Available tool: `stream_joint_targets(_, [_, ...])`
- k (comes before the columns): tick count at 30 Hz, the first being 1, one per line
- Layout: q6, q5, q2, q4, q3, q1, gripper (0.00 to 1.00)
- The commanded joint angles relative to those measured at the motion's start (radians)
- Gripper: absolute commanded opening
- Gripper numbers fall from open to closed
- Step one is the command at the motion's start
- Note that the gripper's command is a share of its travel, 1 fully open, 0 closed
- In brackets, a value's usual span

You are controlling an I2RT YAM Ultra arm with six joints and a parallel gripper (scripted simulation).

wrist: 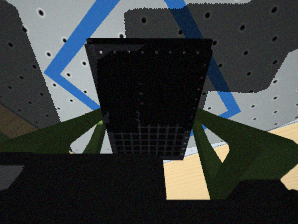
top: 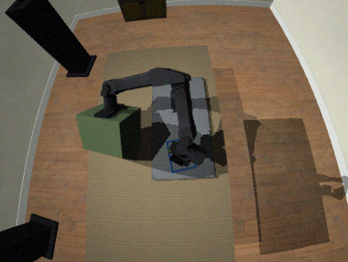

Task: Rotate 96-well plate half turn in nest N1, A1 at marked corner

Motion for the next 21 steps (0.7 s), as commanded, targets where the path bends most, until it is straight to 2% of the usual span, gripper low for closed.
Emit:
stream_joint_targets(1, [0.010,-0.011,-0.007,0.007,0.001,-0.015,0.00])
stream_joint_targets(21, [0.040,-0.015,0.012,0.049,-0.001,0.006,0.00])
